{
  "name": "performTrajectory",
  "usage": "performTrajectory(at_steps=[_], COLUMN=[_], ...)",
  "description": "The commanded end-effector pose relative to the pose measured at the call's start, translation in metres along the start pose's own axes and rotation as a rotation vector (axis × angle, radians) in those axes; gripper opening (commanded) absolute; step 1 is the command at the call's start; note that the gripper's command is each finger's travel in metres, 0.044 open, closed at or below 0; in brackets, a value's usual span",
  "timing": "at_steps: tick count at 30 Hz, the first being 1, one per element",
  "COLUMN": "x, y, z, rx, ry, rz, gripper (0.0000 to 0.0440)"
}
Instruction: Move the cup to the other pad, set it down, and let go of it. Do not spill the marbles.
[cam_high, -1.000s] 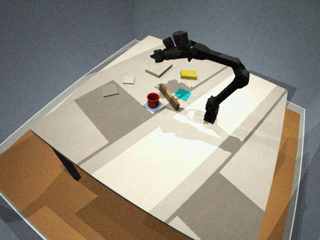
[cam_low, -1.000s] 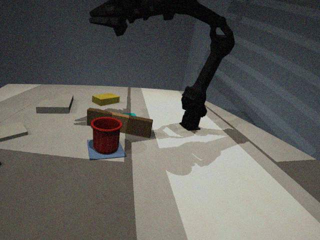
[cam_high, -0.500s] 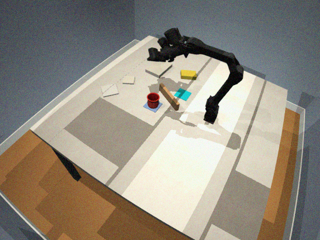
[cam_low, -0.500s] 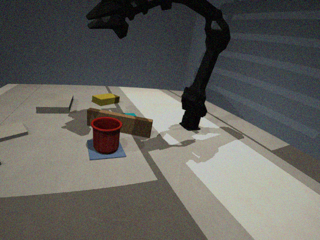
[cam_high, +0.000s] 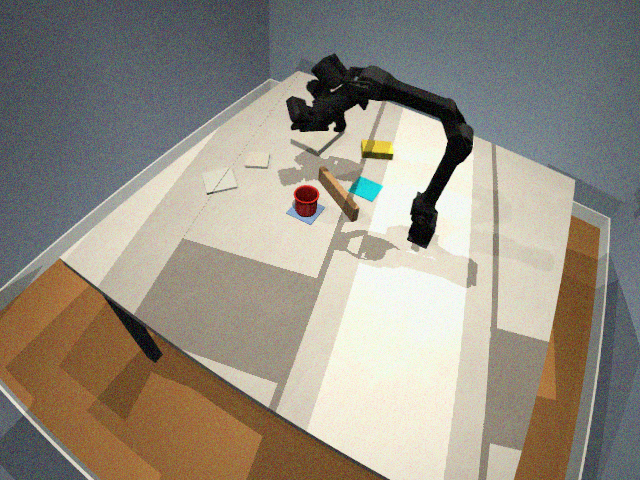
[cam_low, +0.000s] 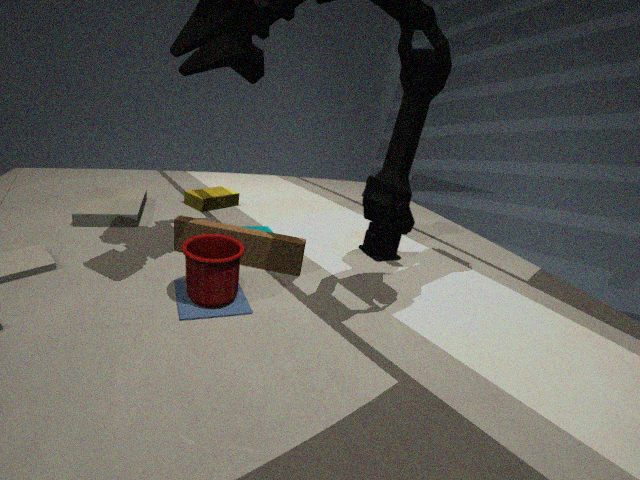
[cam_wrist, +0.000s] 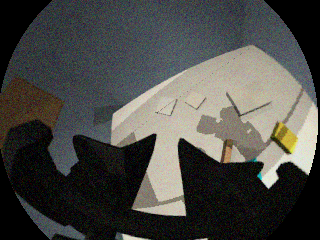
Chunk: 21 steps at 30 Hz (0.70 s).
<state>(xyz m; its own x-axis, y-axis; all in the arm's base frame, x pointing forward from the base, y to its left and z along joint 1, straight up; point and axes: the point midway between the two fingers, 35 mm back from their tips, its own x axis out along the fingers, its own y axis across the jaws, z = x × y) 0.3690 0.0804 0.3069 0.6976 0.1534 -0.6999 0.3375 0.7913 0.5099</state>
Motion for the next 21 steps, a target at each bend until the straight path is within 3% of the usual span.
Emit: performTrajectory(at_steps=[1, 10, 21], x=[0.004, 0.017, 0.034], y=[0.002, -0.005, -0.024], z=[-0.005, -0.017, -0.034], rx=[0.045, 0.116, 0.160], ry=[0.048, 0.135, 0.233], rz=[-0.031, -0.131, -0.279], gripper=[0.0135, 0.0122, 0.0142])
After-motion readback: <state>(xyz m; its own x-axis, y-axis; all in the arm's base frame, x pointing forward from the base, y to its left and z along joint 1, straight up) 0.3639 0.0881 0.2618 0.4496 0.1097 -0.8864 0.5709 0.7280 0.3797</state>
